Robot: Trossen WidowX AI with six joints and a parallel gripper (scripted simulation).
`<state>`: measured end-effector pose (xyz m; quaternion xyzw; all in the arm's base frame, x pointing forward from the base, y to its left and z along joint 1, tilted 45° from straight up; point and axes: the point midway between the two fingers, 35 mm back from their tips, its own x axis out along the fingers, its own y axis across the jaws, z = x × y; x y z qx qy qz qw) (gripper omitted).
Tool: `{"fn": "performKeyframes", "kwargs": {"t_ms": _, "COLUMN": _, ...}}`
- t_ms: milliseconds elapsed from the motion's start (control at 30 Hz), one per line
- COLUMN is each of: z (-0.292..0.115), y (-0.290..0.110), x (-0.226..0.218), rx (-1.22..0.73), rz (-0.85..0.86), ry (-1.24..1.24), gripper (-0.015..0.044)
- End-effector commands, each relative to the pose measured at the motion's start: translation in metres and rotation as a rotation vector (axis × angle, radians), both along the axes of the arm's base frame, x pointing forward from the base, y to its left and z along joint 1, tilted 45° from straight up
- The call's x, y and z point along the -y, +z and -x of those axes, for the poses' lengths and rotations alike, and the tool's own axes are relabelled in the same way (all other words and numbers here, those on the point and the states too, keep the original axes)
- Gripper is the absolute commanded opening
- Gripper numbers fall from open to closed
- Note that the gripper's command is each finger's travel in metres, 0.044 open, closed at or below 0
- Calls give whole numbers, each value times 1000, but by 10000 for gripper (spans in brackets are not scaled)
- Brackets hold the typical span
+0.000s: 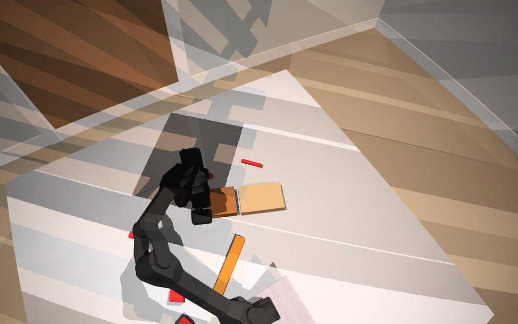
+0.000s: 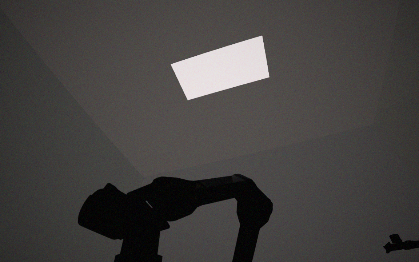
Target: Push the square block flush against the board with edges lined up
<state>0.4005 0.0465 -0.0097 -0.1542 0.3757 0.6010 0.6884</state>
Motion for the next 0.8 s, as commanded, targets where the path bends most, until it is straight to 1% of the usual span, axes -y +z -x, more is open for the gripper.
{"fn": "performKeyframes", "kwargs": {"t_ms": 0, "z": 0, "y": 0, "x": -2, "rx": -7, "rz": 4, "ry": 2, "gripper": 0}}
{"fn": "performKeyframes", "kwargs": {"t_ms": 767, "z": -14, "y": 24, "x": -27, "rx": -6, "rz": 2, "ry": 2, "gripper": 0}}
